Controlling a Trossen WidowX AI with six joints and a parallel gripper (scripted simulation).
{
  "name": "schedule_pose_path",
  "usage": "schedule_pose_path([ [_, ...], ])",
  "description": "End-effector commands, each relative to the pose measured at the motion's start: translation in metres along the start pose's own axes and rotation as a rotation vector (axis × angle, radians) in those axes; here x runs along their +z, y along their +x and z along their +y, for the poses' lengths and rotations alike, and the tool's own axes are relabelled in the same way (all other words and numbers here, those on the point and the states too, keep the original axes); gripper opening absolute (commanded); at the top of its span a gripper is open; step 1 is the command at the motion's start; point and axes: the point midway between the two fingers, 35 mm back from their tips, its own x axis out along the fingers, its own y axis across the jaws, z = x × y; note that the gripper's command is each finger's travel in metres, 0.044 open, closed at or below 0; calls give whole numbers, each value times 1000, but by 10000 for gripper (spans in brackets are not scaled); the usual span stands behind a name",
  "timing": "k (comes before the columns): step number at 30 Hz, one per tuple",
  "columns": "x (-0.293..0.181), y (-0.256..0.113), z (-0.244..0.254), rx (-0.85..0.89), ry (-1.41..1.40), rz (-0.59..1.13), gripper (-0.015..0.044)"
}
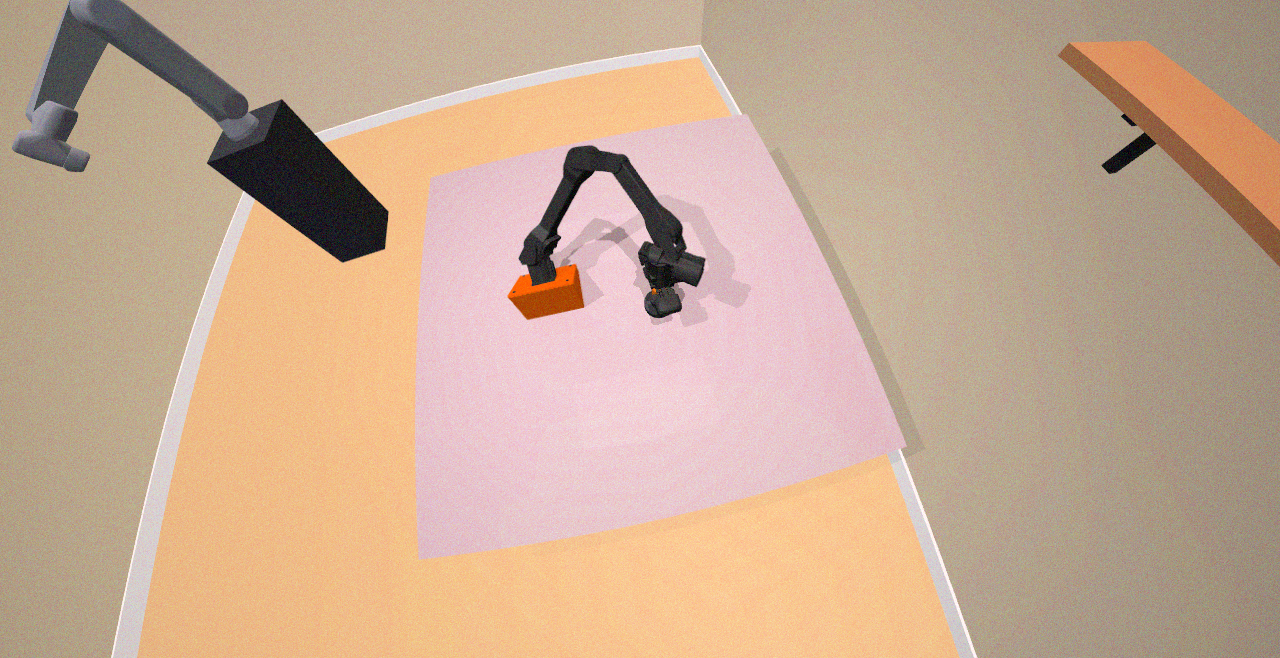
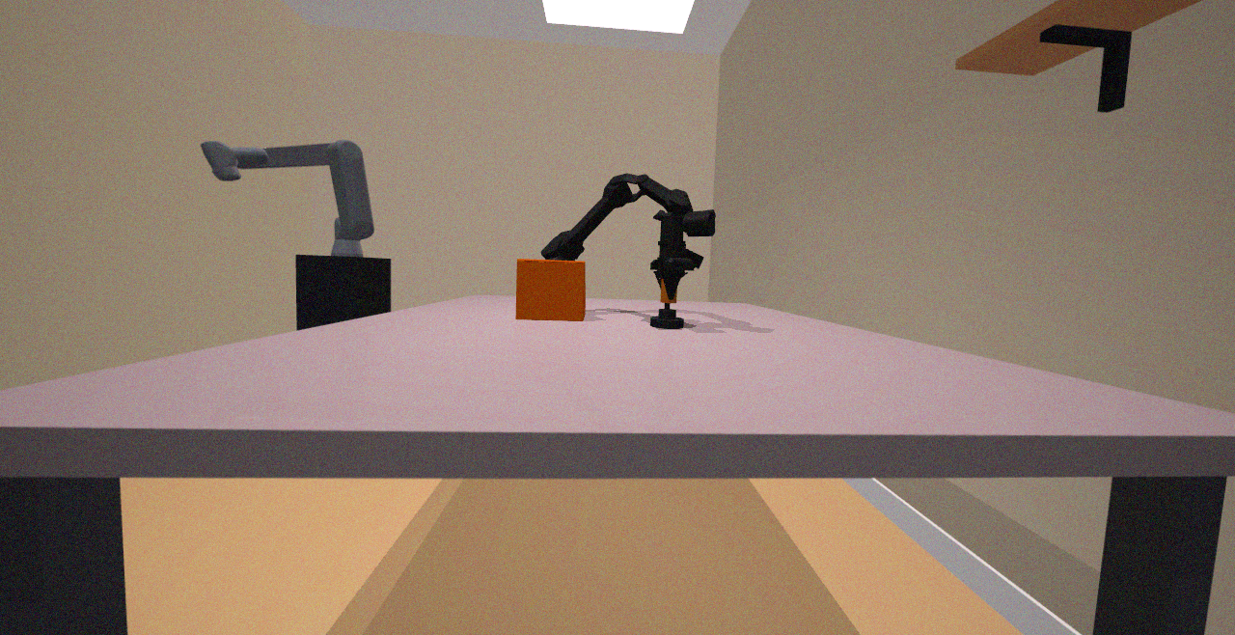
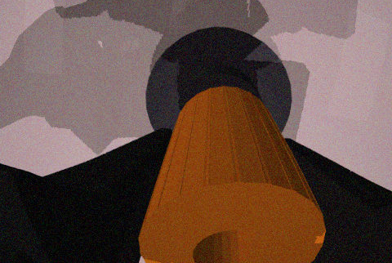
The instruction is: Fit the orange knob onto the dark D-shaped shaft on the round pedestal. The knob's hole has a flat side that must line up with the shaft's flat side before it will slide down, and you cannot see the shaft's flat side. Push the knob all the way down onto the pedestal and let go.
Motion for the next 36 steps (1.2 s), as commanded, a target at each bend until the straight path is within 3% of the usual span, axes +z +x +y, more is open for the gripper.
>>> schedule_pose_path([
  [1,2,1,1,3,4,-7,0],
  [36,-1,-3,-1,2,-205,-7,0],
])
